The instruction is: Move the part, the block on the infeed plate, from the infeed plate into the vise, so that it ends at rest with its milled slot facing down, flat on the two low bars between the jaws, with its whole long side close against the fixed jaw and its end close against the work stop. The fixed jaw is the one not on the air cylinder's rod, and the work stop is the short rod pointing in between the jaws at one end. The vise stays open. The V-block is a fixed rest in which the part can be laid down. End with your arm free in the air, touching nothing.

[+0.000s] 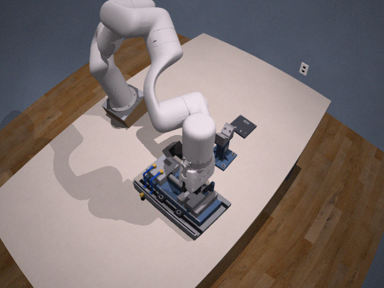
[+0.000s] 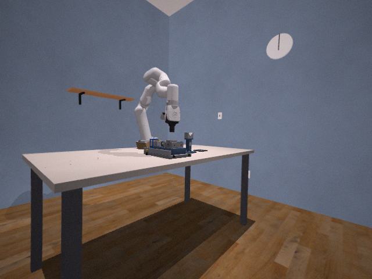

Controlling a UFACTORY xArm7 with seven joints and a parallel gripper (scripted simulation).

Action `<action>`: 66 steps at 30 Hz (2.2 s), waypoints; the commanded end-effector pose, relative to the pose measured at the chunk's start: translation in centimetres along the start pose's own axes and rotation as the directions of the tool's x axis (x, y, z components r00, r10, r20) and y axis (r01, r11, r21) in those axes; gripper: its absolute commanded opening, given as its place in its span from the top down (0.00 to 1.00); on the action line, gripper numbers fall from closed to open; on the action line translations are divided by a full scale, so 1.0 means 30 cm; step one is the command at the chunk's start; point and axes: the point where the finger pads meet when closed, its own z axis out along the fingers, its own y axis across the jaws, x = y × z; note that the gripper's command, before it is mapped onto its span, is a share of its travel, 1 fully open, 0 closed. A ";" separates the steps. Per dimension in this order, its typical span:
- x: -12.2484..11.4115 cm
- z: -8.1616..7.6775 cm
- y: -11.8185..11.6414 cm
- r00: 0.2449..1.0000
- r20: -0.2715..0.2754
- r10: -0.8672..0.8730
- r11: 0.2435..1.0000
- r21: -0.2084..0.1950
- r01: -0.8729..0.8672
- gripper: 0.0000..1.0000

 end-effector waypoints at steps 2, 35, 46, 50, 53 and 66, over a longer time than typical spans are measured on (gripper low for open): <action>-0.004 -0.005 -0.001 1.000 0.004 0.000 1.000 0.000 0.000 1.00; 0.012 -0.006 -0.151 1.000 0.004 0.000 1.000 0.001 0.000 1.00; 0.012 -0.006 -0.151 1.000 0.004 0.000 1.000 0.001 0.000 1.00; 0.012 -0.006 -0.151 1.000 0.004 0.000 1.000 0.001 0.000 1.00; 0.012 -0.006 -0.151 1.000 0.004 0.000 1.000 0.001 0.000 1.00; 0.012 -0.002 -0.151 1.000 0.004 0.000 1.000 0.001 0.000 1.00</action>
